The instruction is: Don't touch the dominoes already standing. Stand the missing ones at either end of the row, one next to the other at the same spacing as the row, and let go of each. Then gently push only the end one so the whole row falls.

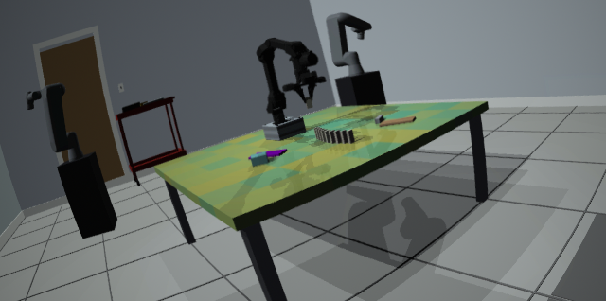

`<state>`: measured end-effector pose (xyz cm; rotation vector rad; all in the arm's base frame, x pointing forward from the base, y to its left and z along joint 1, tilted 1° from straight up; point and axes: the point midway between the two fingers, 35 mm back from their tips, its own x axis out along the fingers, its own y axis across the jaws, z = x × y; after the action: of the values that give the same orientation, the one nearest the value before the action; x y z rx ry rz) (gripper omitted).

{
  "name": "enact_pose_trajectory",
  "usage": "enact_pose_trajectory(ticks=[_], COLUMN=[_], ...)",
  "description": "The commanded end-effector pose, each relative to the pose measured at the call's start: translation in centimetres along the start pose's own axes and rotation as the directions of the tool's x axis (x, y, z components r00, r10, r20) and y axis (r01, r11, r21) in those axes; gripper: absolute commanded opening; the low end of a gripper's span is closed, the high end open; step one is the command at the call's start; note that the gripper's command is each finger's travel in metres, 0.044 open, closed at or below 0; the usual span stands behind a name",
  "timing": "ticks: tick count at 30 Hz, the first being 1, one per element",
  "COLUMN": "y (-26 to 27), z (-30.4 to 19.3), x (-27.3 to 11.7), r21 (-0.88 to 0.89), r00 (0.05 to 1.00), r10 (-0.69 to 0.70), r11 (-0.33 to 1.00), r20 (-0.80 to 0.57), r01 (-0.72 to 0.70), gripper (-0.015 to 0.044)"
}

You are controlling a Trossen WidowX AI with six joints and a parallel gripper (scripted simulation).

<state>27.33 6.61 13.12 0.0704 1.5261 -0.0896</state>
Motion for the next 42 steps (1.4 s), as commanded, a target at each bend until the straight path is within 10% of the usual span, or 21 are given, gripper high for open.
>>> enact_pose_trajectory(ticks=[1, 23, 38, 42], y=[0.0, 0.0, -0.1, -0.1], z=[0.1, -0.1, -0.2, -0.2], x=[0.8, 12.8, 13.1, 13.1], r21=[0.016, 0.016, 0.016, 0.016], r00=[1.0, 1.0, 1.0, 1.0], r10=[0.005, 0.004, 0.004, 0.004], r11=[1.0, 1.0, 1.0, 1.0], r20=[0.001, 0.001, 0.001, 0.001], r01=[-0.005, -0.004, -0.004, -0.004], gripper=[0.0107, 0.0107, 0.0107, 0.0212])
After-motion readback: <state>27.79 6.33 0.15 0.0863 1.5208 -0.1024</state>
